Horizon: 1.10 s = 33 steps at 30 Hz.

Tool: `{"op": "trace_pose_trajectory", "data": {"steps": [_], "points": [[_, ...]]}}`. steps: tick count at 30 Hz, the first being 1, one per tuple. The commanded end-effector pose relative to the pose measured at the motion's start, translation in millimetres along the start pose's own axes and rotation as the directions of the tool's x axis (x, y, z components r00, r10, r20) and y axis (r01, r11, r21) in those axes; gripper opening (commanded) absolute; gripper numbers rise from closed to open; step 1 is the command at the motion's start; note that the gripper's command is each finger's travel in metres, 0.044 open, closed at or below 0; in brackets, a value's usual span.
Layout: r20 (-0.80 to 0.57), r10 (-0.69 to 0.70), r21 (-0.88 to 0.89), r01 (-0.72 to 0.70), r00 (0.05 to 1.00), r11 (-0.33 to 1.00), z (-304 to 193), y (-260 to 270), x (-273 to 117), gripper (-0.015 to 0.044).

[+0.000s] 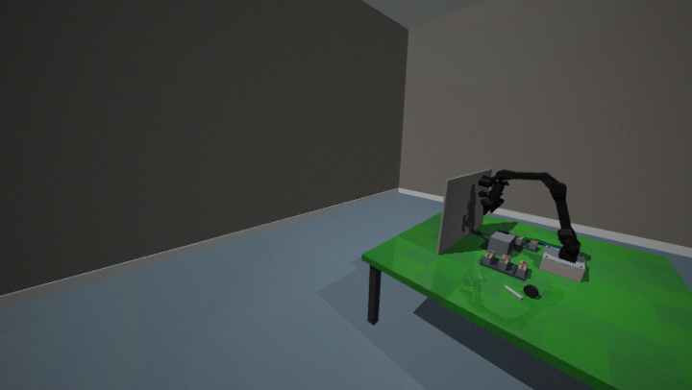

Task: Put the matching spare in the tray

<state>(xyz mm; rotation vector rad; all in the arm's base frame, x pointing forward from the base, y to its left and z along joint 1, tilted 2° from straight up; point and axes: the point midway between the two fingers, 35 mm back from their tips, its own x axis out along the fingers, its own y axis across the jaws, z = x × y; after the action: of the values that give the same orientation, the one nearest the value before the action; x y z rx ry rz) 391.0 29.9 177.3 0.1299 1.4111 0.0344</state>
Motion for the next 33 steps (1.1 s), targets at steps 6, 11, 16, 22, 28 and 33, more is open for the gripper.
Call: {"op": "trace_pose_trajectory", "data": {"steps": [6, 11, 16, 22, 28, 33], "points": [[-0.139, -0.070, -0.107, 0.055, 0.988, 0.993, -15.4, -10.6, 9.5, 0.0440], [-0.139, -0.070, -0.107, 0.055, 0.988, 0.993, -15.4, -10.6, 9.5, 0.0440], [-0.139, -0.070, -0.107, 0.055, 0.988, 0.993, -15.4, -10.6, 9.5, 0.0440], [-0.139, -0.070, -0.124, 0.052, 0.988, 0.991, -16.6, -8.1, 10.0, 0.0440], [-0.142, -0.065, -0.623, -0.038, 0.988, 0.781, -68.5, 64.5, 26.7, 0.0440], [-0.147, -0.060, -0.925, -0.116, 0.987, 0.362, -133.6, 112.9, 42.6, 0.0440]]}}
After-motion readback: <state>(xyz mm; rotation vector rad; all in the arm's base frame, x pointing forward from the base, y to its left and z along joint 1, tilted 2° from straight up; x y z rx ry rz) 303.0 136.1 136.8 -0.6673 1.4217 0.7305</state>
